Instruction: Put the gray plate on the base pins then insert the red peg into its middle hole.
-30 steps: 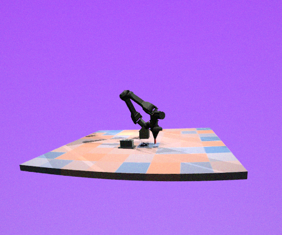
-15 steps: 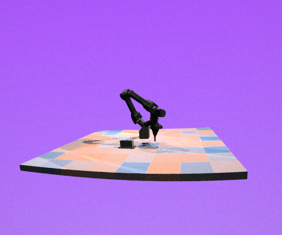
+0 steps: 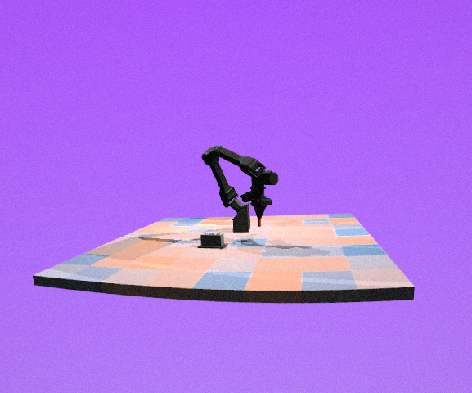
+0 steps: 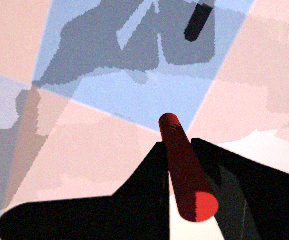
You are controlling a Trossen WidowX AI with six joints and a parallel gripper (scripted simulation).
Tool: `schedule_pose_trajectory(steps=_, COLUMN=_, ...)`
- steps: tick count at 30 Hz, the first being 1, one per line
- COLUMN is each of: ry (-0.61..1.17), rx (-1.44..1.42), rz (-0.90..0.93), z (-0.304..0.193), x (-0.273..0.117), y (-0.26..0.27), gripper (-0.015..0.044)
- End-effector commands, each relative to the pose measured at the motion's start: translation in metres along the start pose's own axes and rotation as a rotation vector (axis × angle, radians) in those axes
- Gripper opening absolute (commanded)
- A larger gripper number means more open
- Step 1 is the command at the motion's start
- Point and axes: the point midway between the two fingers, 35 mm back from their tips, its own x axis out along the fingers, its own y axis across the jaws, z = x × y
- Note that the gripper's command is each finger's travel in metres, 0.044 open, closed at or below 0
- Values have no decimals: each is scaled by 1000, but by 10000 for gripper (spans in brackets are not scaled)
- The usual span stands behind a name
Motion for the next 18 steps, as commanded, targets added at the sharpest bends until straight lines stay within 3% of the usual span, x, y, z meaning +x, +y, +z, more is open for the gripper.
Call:
schedule_pose_trajectory(steps=1, ry=7, rx=12, rz=13, z=0, x=-18, y=2, gripper=0)
schedule_pose_trajectory(steps=2, ry=0, rx=0, rz=0, z=0, x=-3, y=0, gripper=0)
schedule_pose_trajectory(steps=18, ry=29, rx=-10, rz=12, z=36, x=-8, y=12, gripper=0)
